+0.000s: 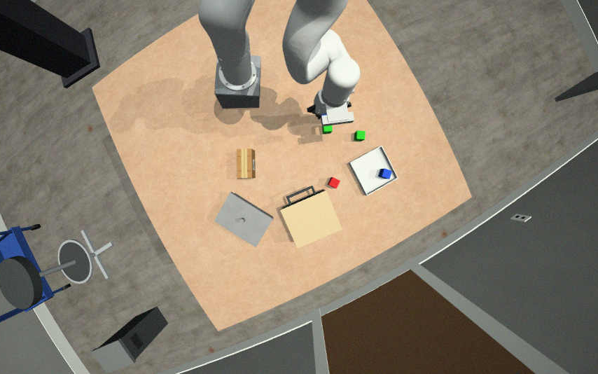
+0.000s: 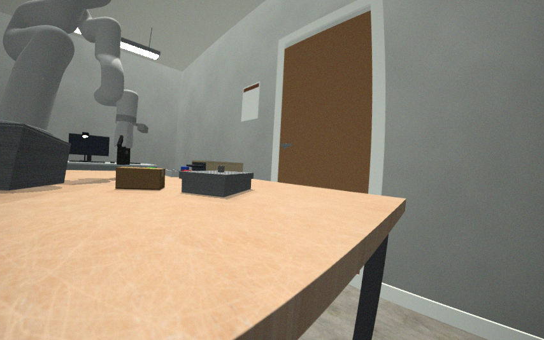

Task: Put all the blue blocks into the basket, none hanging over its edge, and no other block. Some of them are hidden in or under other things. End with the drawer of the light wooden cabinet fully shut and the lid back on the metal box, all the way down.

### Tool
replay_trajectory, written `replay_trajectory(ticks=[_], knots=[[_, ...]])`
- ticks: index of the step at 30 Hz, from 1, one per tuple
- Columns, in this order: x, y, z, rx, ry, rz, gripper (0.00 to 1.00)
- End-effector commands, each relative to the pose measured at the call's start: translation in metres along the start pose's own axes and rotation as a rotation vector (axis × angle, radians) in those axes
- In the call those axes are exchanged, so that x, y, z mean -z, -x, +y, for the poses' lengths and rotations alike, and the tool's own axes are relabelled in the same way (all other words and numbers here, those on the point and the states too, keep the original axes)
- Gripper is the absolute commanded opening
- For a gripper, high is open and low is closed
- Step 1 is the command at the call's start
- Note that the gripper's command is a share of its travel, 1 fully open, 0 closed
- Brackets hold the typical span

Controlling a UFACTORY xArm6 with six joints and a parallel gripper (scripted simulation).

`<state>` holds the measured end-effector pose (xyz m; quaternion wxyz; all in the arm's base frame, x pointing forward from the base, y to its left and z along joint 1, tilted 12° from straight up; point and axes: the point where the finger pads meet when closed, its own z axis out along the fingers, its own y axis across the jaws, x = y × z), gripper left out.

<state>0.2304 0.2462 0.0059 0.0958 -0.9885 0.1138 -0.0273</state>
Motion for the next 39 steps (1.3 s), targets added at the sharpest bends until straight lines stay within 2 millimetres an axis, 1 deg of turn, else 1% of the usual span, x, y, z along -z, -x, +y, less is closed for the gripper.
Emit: replay_trajectory(ticks=[1, 26, 39], knots=[[0.001, -0.001, -0.001, 0.000, -0.002, 0.001, 0.61], [0.000, -0.001, -0.002, 0.000, -0.003, 0.001, 0.61], [-0.010, -0.001, -0.002, 0.000, -0.003, 0.001, 0.61]])
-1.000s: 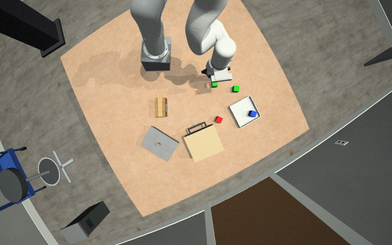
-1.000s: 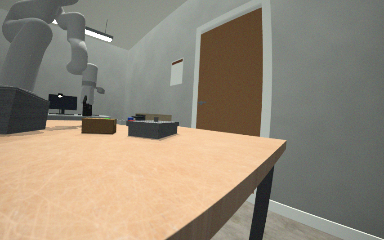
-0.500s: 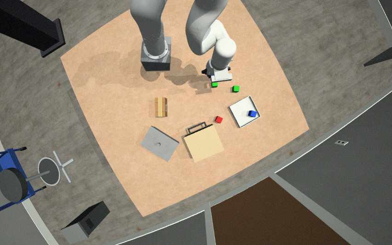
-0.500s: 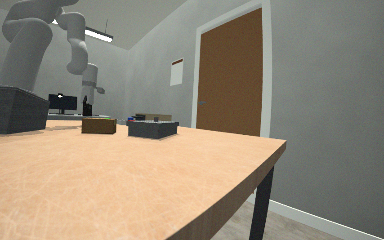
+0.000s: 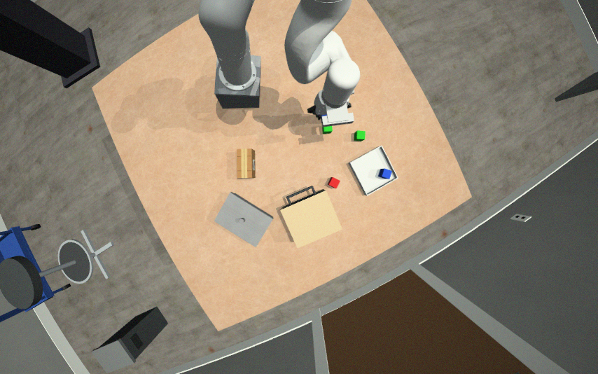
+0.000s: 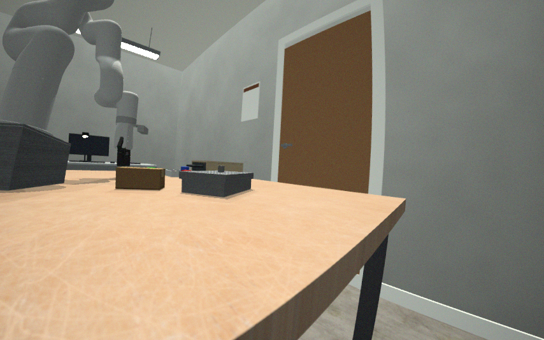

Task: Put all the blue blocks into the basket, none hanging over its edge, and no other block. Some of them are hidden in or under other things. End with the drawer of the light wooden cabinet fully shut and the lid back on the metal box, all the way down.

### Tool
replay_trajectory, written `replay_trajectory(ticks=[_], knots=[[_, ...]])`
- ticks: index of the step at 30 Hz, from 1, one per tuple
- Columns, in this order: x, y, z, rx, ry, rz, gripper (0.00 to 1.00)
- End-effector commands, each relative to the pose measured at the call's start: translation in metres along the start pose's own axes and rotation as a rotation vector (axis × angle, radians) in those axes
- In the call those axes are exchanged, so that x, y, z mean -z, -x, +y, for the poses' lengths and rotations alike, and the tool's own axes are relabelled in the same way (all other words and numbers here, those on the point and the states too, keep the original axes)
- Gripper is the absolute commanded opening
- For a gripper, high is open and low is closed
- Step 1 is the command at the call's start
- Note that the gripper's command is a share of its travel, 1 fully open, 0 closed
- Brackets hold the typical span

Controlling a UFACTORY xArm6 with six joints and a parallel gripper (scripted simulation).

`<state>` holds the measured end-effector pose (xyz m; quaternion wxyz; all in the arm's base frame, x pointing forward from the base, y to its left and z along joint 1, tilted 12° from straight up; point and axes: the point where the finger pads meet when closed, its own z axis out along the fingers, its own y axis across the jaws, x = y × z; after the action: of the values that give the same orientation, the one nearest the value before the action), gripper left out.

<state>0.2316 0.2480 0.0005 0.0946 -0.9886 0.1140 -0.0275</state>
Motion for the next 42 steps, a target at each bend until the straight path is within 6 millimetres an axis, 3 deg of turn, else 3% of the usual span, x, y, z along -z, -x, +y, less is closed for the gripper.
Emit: replay_trajectory(ticks=[1, 42], knots=[[-0.004, -0.001, -0.001, 0.000, -0.005, 0.001, 0.61], [-0.042, -0.001, -0.001, 0.000, -0.005, 0.001, 0.61]])
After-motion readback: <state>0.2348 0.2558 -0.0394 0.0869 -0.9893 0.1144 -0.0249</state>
